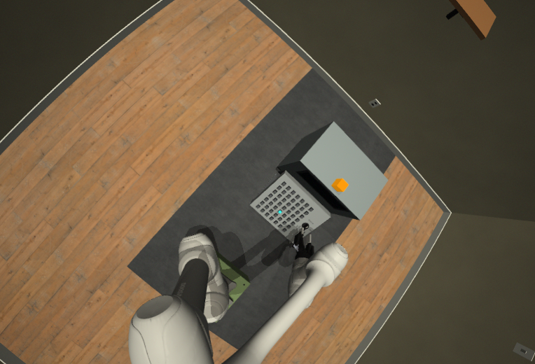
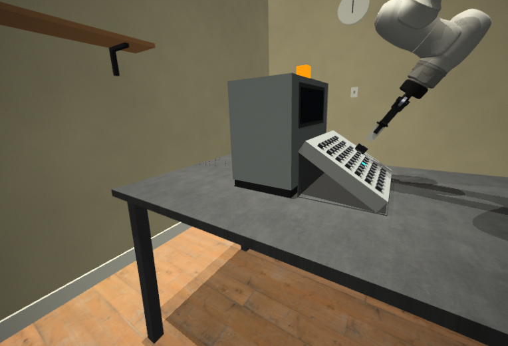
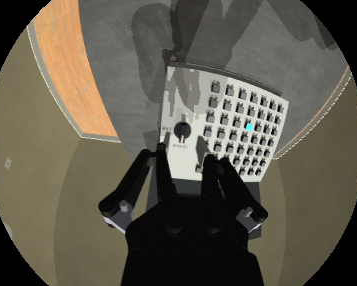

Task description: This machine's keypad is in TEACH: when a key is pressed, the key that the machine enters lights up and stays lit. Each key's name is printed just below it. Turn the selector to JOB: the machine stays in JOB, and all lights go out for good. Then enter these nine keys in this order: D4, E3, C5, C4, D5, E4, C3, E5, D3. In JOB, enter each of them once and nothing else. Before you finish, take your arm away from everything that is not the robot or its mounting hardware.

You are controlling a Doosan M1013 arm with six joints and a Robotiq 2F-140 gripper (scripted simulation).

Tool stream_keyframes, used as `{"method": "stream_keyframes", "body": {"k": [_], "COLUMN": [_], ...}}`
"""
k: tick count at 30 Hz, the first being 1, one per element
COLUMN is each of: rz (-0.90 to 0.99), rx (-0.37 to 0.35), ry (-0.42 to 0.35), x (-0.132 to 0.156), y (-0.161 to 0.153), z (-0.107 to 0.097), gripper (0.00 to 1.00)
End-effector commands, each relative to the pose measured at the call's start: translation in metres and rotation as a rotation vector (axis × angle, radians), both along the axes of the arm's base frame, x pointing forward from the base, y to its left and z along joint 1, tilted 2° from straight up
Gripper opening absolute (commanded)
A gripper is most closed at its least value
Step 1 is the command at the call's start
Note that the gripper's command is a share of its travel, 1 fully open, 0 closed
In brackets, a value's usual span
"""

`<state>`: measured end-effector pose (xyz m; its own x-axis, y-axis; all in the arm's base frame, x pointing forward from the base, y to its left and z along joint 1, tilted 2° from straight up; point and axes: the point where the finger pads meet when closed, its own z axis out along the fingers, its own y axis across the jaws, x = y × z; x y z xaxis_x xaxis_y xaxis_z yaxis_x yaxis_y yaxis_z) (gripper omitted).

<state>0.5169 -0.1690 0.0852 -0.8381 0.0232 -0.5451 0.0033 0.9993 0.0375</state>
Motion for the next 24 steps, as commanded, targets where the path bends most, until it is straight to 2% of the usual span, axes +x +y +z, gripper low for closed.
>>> {"method": "stream_keyframes", "body": {"k": [1, 24], "rz": [0.000, 0.000], "rx": [0.000, 0.000], "ry": [0.000, 0.000], "x": [0.0000, 0.0054], "y": [0.0000, 0.0003], "z": [0.0001, -0.0081], "gripper": [0.33, 0.33]}}
